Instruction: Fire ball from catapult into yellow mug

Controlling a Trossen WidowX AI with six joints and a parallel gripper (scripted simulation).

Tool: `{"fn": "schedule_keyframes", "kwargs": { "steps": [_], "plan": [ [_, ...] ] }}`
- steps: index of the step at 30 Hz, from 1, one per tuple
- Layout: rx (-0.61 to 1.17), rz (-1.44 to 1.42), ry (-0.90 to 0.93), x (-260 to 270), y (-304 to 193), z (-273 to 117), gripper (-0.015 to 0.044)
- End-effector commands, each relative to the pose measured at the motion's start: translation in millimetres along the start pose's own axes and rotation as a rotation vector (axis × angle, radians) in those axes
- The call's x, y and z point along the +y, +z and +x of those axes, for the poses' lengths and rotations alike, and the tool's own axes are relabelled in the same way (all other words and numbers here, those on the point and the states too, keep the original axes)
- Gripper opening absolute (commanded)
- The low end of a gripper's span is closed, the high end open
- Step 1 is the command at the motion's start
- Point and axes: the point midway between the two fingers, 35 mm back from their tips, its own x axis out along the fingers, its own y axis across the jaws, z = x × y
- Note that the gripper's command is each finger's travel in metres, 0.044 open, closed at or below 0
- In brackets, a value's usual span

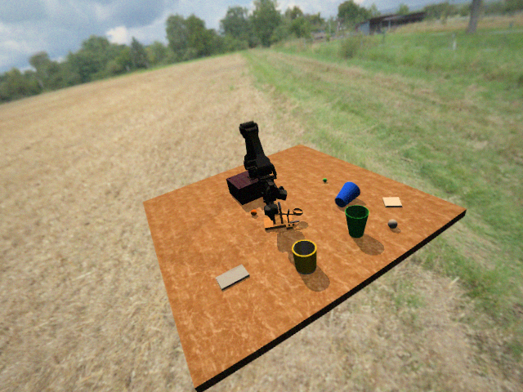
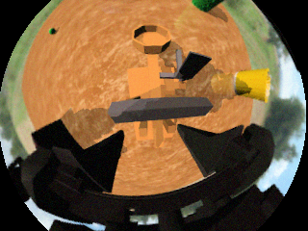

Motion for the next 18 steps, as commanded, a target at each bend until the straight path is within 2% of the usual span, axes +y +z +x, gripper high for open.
{"fn": "schedule_keyframes", "kwargs": {
  "steps": [1, 4, 6, 11, 18],
  "plan": [
    [-0.007, 0.002, -0.036, -5, 1, -56, 0.044],
    [-0.007, 0.002, -0.036, 0, 0, -81, 0.044],
    [-0.009, -0.002, -0.047, -4, 0, -69, 0.044],
    [-0.01, 0.021, -0.047, -4, 0, -69, 0.044],
    [-0.015, 0.257, -0.045, -4, 0, -70, 0.044]
  ]
}}
